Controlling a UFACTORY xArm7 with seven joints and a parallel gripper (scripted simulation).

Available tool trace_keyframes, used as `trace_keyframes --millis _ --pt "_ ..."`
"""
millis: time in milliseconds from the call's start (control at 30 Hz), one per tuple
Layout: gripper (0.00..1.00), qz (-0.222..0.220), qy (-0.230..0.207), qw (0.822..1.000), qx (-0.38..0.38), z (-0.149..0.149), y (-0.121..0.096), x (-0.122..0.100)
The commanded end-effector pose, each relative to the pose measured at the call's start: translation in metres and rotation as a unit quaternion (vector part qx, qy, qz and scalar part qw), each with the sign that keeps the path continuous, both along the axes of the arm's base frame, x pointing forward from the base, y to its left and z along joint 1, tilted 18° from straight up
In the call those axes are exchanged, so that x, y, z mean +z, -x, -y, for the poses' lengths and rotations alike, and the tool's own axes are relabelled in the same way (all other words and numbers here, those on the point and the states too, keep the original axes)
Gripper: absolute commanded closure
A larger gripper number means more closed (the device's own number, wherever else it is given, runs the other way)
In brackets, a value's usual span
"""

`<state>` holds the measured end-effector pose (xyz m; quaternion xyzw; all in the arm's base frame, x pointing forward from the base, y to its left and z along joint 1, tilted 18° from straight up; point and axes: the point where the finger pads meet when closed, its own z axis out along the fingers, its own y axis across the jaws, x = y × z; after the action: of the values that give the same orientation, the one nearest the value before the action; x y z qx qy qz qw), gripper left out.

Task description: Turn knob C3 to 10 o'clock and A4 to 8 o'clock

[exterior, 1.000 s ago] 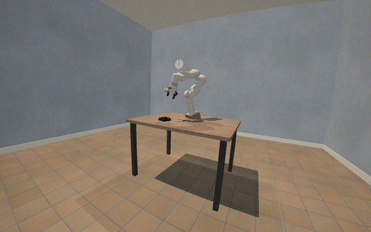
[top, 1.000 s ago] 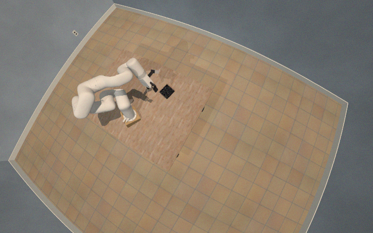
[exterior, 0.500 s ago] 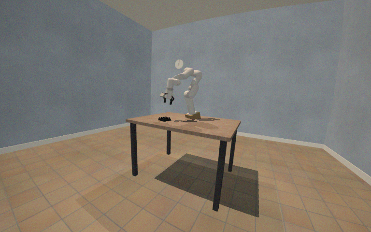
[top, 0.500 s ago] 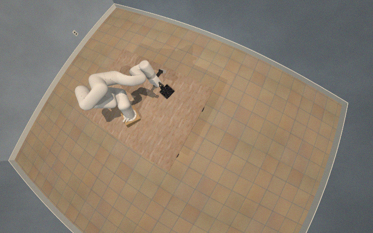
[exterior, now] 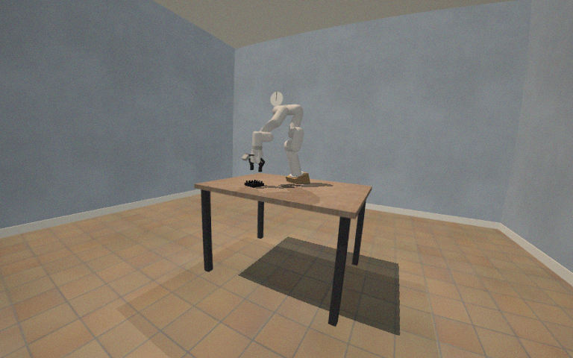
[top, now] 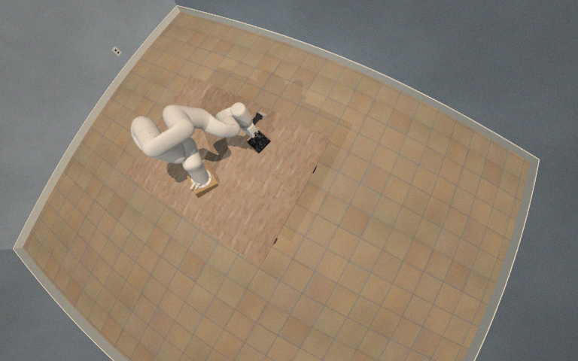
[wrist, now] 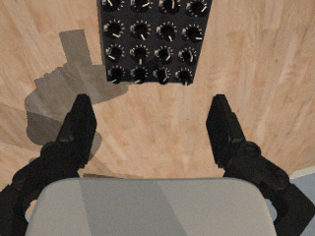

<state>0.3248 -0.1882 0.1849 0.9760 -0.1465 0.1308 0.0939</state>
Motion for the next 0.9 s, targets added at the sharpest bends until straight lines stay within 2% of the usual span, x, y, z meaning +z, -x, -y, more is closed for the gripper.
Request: trace_keyframes --millis 0,867 --pt "0.00 0.016 -0.022 0.999 -0.017 0.0102 -0.0190 -0.0284" --pt "0.00 0.018 -0.025 0.999 -0.020 0.0112 -0.0203 -0.0323"
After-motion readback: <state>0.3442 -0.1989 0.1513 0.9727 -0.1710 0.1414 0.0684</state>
